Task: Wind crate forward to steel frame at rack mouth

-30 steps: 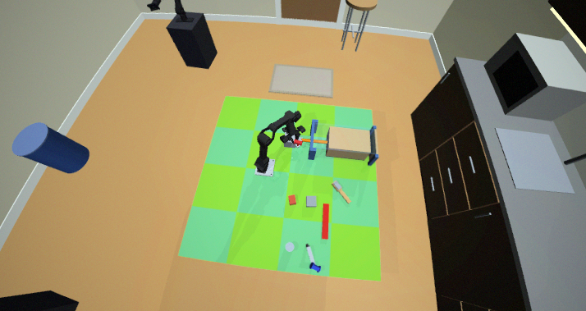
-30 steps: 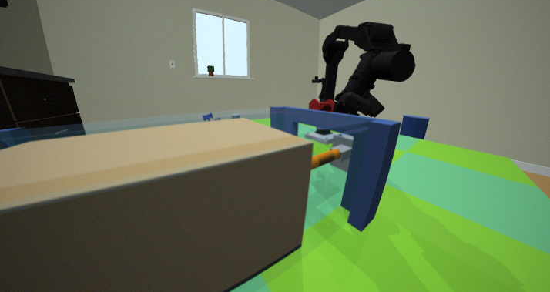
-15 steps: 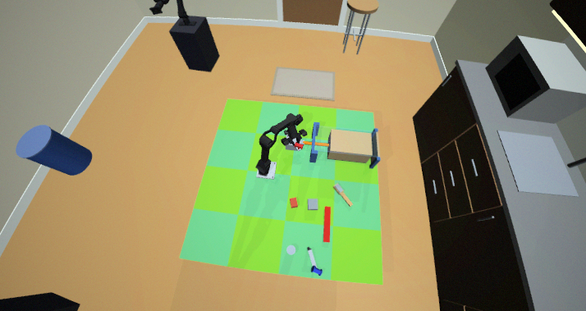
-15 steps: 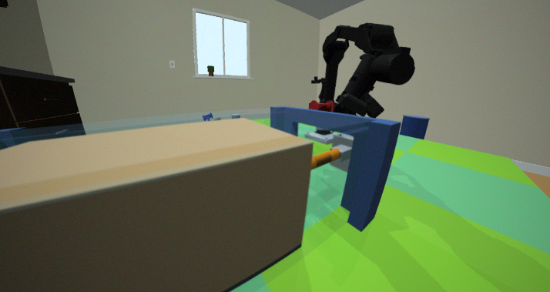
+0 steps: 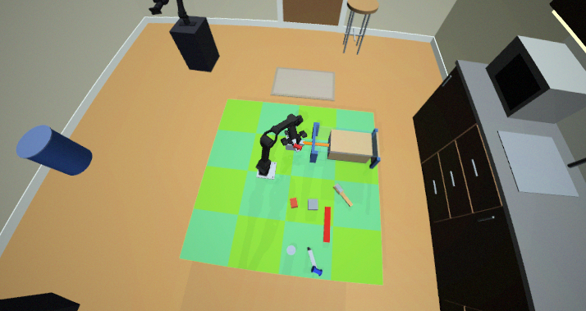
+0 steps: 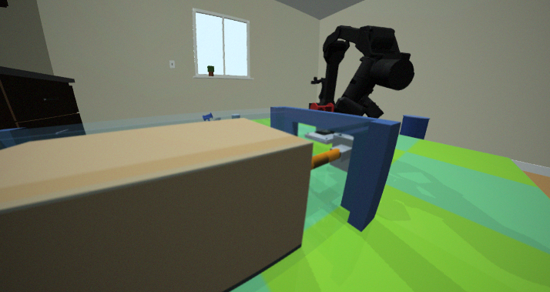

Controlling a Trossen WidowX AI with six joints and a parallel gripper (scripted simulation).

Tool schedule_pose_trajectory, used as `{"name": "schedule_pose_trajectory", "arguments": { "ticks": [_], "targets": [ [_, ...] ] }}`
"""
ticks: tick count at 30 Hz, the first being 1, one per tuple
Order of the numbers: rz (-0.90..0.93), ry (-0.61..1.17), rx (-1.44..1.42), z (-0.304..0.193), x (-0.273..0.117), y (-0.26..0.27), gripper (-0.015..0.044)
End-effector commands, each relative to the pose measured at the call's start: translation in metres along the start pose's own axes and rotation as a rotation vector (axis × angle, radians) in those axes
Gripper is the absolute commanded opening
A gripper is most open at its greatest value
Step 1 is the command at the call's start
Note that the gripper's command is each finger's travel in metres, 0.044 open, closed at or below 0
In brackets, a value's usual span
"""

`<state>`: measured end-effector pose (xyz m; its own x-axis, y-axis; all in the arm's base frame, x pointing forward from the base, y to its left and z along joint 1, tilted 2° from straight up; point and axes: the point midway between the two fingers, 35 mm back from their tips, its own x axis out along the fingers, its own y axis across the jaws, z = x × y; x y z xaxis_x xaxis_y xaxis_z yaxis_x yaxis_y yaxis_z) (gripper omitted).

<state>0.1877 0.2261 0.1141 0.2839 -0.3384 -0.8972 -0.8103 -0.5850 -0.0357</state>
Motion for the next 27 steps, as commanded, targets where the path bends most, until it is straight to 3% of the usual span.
{"name": "schedule_pose_trajectory", "arguments": {
  "ticks": [1, 25, 27],
  "targets": [
    [-0.012, 0.001, -0.027, 0.0013, 0.0027, -0.0013, 0.0],
    [0.028, 0.0, 0.055, 0.0035, 0.008, 0.0041, 0.0],
    [0.002, 0.003, 0.018, 0.0019, 0.0044, 0.0016, 0.0052]
  ]
}}
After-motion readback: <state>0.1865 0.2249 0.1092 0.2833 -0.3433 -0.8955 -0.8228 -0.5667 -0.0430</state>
